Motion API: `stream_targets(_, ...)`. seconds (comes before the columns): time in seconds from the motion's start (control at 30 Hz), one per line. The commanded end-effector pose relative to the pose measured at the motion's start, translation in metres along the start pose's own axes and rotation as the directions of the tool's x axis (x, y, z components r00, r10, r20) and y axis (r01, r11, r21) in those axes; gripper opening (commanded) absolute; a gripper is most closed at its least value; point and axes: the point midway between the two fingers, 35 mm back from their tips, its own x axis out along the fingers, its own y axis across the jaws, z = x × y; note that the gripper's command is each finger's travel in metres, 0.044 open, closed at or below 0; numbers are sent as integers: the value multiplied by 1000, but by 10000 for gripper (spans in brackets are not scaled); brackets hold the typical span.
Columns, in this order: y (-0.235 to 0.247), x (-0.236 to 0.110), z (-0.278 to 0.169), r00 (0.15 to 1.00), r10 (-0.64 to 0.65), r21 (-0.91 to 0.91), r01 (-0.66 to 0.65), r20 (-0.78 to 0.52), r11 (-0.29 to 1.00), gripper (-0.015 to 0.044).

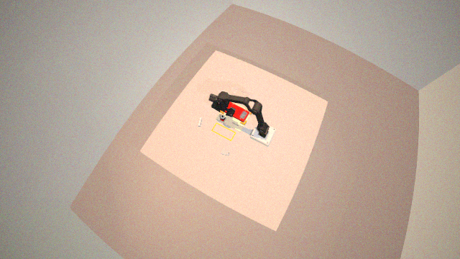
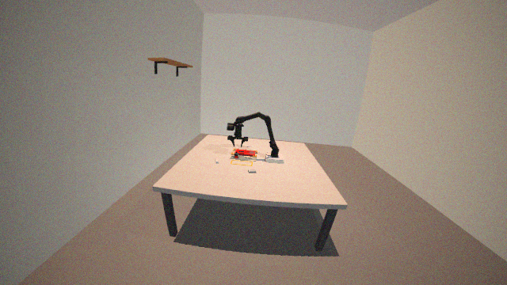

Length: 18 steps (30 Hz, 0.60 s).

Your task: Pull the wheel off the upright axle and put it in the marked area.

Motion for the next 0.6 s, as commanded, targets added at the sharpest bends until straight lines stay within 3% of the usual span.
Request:
stream_targets(0.0, 4, -1, -3, 1000, 1, 20, -1, 7, 1000, 300)
stream_targets(0.2, 6, 6, -7, 1000, 1, 20, -1, 6, 1000, 300)
stream_targets(0.57, 5, 73, -4, 1000, 1, 20, -1, 6, 1000, 300)
